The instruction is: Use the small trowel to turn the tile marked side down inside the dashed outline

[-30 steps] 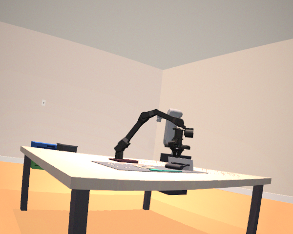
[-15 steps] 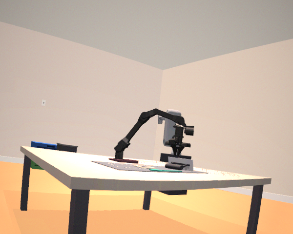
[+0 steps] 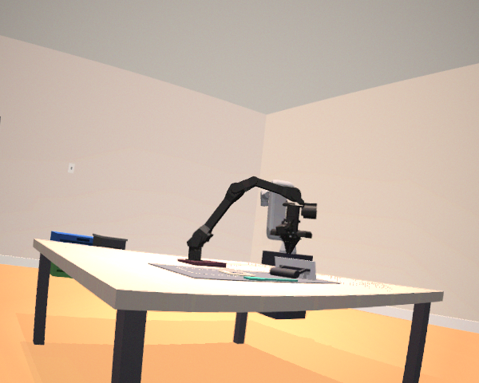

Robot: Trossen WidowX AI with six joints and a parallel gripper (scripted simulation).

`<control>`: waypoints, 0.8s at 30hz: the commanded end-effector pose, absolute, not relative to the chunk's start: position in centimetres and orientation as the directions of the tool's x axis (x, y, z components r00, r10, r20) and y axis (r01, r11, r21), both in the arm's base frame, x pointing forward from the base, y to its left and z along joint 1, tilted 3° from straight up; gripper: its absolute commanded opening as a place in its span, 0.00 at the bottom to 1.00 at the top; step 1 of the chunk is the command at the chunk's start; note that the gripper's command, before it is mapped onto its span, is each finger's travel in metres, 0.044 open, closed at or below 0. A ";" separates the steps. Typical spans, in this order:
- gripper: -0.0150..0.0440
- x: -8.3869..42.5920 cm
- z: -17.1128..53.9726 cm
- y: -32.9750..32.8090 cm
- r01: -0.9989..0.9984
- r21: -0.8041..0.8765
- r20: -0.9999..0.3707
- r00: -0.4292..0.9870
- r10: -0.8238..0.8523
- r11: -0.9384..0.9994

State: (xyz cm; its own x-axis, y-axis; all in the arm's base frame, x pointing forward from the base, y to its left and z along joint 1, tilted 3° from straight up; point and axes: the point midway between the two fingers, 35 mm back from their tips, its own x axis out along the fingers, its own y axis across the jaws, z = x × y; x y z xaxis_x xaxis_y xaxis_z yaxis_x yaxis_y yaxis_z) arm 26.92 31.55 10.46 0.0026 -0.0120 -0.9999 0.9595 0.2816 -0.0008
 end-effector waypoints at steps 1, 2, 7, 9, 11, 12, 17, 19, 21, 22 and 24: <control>0.25 26.9 10.4 31.5 0.960 -0.001 -1.000 0.003 -0.012 0.282; 0.25 26.9 10.4 31.5 0.960 -0.001 -1.000 0.003 -0.012 0.282; 0.25 26.9 10.5 31.5 0.960 -0.001 -1.000 0.003 -0.012 0.282; 0.25 26.9 10.5 31.5 0.960 -0.001 -1.000 0.003 -0.012 0.282; 0.25 26.9 10.5 31.5 0.960 -0.001 -1.000 0.003 -0.012 0.282; 0.25 26.9 10.5 31.5 0.960 0.000 -1.000 0.003 -0.012 0.282; 0.42 27.0 10.5 31.4 0.953 -0.001 -1.000 0.003 -0.012 0.303; 0.42 27.2 10.5 30.9 0.932 -0.002 -1.000 0.003 -0.013 0.362; 0.42 27.5 10.5 30.3 0.905 -0.003 -1.000 0.003 -0.013 0.425; 0.42 27.6 10.4 30.1 0.890 -0.003 -1.000 0.003 -0.013 0.455; 0.42 27.8 10.4 29.5 0.857 -0.005 -1.000 0.003 -0.014 0.515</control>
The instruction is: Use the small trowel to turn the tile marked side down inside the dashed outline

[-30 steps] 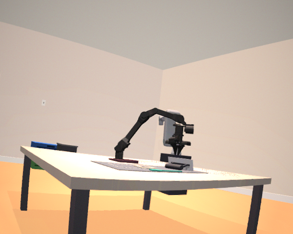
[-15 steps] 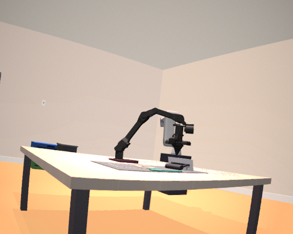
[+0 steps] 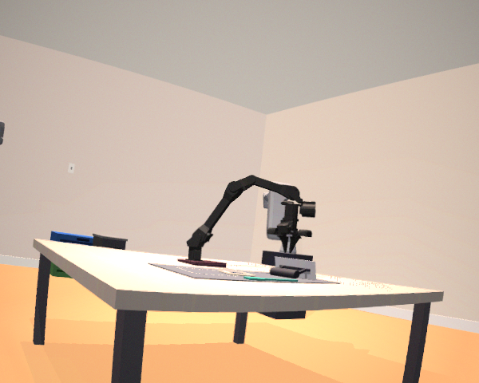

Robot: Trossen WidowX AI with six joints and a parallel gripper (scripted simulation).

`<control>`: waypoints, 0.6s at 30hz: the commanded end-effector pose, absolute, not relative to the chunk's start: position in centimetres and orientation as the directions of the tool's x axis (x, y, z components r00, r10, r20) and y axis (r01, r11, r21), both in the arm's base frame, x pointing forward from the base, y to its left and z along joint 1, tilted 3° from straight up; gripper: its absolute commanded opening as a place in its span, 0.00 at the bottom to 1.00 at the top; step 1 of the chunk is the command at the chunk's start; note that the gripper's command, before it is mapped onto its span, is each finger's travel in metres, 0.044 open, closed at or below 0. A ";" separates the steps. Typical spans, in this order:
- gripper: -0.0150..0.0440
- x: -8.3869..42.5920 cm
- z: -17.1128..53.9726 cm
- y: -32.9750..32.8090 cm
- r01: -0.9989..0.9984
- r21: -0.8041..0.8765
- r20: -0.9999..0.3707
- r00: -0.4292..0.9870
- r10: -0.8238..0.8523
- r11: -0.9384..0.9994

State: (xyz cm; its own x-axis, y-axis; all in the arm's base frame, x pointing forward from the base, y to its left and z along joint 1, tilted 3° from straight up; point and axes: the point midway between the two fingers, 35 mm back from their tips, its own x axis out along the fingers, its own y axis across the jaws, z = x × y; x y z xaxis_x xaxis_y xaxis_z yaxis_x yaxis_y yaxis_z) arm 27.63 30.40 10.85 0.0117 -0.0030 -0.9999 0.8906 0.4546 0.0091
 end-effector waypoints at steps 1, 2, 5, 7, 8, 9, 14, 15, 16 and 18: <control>0.42 27.9 10.4 29.3 0.839 -0.005 -1.000 0.003 -0.014 0.544; 0.42 28.0 10.4 29.0 0.820 -0.006 -1.000 0.003 -0.015 0.573; 0.42 28.3 10.4 28.2 0.757 -0.008 -1.000 0.003 -0.016 0.654; 0.42 28.5 10.4 27.6 0.710 -0.010 -1.000 0.003 -0.016 0.704; 0.42 28.6 10.4 27.3 0.686 -0.010 -1.000 0.003 -0.017 0.728; 0.42 28.7 10.3 27.1 0.660 -0.011 -1.000 0.003 -0.017 0.751; 0.42 29.1 10.3 25.7 0.523 -0.015 -1.000 0.002 -0.018 0.852; 0.42 29.2 10.3 25.4 0.493 -0.015 -1.000 0.002 -0.019 0.870; 0.42 29.2 10.2 25.1 0.463 -0.016 -1.000 0.002 -0.019 0.886; 0.42 29.4 10.2 24.6 0.401 -0.017 -1.000 0.002 -0.020 0.916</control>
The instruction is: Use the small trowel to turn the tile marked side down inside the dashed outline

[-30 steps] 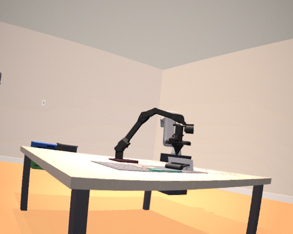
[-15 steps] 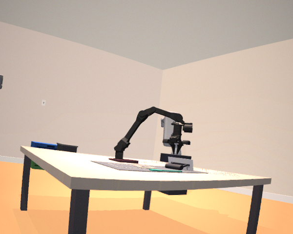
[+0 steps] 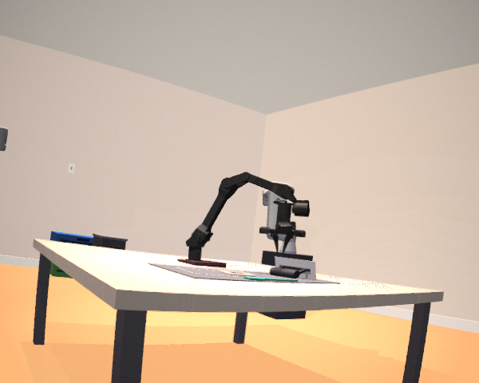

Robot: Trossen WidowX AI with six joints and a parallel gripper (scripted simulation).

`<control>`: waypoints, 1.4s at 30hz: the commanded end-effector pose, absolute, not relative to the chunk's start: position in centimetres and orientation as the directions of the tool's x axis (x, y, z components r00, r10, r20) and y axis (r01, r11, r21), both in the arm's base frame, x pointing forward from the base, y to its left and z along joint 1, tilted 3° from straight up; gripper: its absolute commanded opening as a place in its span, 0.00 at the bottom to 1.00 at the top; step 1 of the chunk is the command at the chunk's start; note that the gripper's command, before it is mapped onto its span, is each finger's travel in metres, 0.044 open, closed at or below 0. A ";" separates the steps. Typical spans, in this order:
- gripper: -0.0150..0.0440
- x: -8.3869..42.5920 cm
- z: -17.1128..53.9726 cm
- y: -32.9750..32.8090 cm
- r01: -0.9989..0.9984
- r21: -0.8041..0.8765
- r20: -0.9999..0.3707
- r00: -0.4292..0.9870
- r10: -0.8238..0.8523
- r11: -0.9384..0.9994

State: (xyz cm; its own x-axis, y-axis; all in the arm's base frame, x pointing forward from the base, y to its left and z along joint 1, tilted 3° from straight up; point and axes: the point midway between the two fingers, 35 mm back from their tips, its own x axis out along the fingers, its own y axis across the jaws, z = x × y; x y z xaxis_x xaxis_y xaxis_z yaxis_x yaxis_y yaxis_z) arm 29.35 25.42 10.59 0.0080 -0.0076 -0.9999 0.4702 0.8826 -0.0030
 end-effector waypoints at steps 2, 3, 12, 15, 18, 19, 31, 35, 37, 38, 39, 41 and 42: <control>0.42 29.5 10.2 24.0 0.338 -0.019 -1.000 0.001 -0.020 0.941; 0.42 29.5 10.1 23.7 0.305 -0.019 -1.000 0.001 -0.021 0.952; 0.42 29.9 9.9 21.2 0.002 -0.023 -1.000 0.000 -0.023 1.000; 0.42 30.0 9.8 20.4 -0.101 -0.024 -1.000 0.000 -0.024 0.995; 0.42 30.0 9.8 19.5 -0.202 -0.024 -1.000 -0.001 -0.025 0.979; 0.42 30.0 9.7 19.3 -0.236 -0.024 -1.000 -0.001 -0.025 0.972; 0.42 29.9 9.4 19.5 -0.284 -0.024 -1.000 -0.002 -0.025 0.958; 0.42 29.7 9.1 20.0 -0.284 -0.023 -1.000 -0.002 -0.025 0.958; 0.42 29.7 8.9 20.3 -0.284 -0.023 -1.000 -0.002 -0.025 0.958; 0.42 29.6 8.8 20.4 -0.284 -0.023 -1.000 -0.002 -0.024 0.958; 0.42 29.6 8.8 20.6 -0.284 -0.023 -1.000 -0.002 -0.024 0.958; 0.42 29.5 8.6 20.8 -0.284 -0.023 -1.000 -0.002 -0.024 0.958; 0.42 29.5 8.5 21.0 -0.284 -0.022 -1.000 -0.002 -0.024 0.958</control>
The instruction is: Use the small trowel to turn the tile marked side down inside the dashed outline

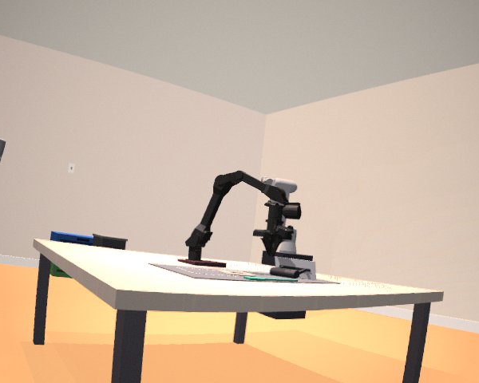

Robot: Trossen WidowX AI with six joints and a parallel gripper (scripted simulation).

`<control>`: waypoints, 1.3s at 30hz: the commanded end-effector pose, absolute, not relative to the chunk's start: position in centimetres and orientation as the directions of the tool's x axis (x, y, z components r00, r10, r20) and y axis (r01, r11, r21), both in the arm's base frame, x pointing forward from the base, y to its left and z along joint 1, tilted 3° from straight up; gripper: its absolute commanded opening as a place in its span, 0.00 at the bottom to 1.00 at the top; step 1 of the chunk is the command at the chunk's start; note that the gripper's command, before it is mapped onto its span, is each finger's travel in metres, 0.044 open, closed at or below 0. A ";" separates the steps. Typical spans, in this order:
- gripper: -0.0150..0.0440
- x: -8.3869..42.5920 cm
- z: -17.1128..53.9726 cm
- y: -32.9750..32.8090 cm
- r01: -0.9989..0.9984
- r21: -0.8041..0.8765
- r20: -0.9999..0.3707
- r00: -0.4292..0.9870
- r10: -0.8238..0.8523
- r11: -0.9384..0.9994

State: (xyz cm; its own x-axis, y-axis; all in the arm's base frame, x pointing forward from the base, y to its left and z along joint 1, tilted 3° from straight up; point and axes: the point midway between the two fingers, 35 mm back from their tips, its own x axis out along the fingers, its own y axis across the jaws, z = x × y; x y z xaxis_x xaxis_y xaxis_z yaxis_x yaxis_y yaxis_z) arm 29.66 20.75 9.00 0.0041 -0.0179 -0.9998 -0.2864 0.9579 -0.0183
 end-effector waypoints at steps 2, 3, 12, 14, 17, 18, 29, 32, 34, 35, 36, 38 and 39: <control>0.42 29.4 8.4 21.3 -0.284 -0.022 -1.000 -0.002 -0.024 0.958; 0.42 29.3 8.3 21.4 -0.284 -0.022 -1.000 -0.002 -0.024 0.958; 0.42 28.9 7.7 22.6 -0.284 -0.021 -1.000 -0.003 -0.023 0.958; 0.42 28.9 7.6 22.7 -0.284 -0.021 -1.000 -0.003 -0.023 0.958; 0.42 28.8 7.6 23.1 -0.285 -0.020 -1.000 -0.003 -0.022 0.958; 0.42 28.7 7.6 23.4 -0.285 -0.020 -1.000 -0.003 -0.022 0.958; 0.42 28.0 7.6 25.8 -0.285 -0.018 -1.000 -0.003 -0.020 0.958; 0.42 27.9 7.6 26.5 -0.285 -0.017 -1.000 -0.004 -0.019 0.958; 0.42 27.7 7.6 26.9 -0.285 -0.017 -1.000 -0.004 -0.019 0.959; 0.42 27.6 7.6 27.2 -0.285 -0.017 -1.000 -0.004 -0.019 0.959; 0.42 27.6 7.6 27.4 -0.285 -0.017 -1.000 -0.004 -0.019 0.959; 0.42 27.4 7.6 27.9 -0.285 -0.016 -1.000 -0.004 -0.018 0.959; 0.42 27.4 7.6 28.1 -0.285 -0.016 -1.000 -0.004 -0.018 0.959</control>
State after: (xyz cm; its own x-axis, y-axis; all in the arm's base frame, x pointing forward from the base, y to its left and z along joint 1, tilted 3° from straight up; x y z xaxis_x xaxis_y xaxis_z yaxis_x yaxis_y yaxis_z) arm 27.57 27.33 7.59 0.0004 -0.0232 -0.9997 -0.2848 0.9583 -0.0224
